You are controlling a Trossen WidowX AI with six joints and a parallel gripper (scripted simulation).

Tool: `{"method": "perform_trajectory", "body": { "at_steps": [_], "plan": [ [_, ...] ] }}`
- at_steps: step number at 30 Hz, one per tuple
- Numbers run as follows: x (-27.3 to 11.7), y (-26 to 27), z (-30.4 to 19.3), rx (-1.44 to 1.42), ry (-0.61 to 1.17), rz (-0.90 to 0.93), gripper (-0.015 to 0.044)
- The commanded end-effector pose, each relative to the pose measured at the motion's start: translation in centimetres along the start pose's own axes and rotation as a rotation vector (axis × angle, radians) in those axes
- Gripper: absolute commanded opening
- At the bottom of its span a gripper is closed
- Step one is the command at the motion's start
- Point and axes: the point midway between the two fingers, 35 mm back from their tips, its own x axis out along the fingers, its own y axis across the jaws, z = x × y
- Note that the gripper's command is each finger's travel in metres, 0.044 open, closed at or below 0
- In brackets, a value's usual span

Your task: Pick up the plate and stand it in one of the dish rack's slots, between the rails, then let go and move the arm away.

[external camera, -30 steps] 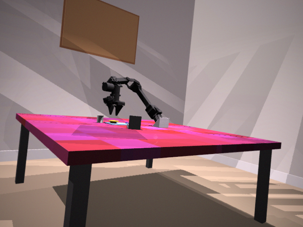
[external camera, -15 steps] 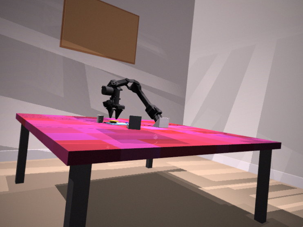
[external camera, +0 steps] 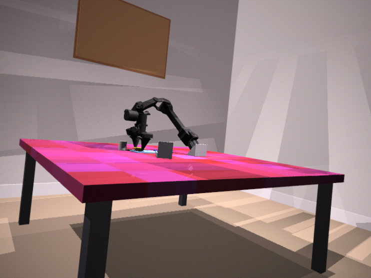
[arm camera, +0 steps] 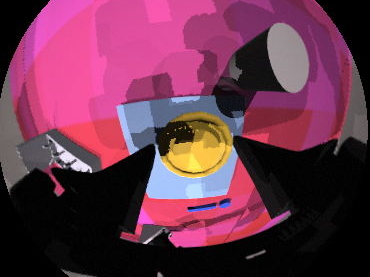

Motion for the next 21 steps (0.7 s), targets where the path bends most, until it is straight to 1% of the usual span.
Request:
{"method": "perform_trajectory", "body": {
  "at_steps": [1,3,8,19,21],
  "plan": [
    [0.37,-0.03,-0.16,-0.004,0.003,-0.006,0.0393],
    [0.37,-0.03,-0.16,-0.004,0.003,-0.006,0.0385],
    [0.37,-0.03,-0.16,-0.004,0.003,-0.006,0.0385],
    [0.37,-0.03,-0.16,-0.004,0.003,-0.006,0.0312],
    [0.28,-0.02,-0.14,-0.004,0.003,-0.006,0.0259]
  ]
}}
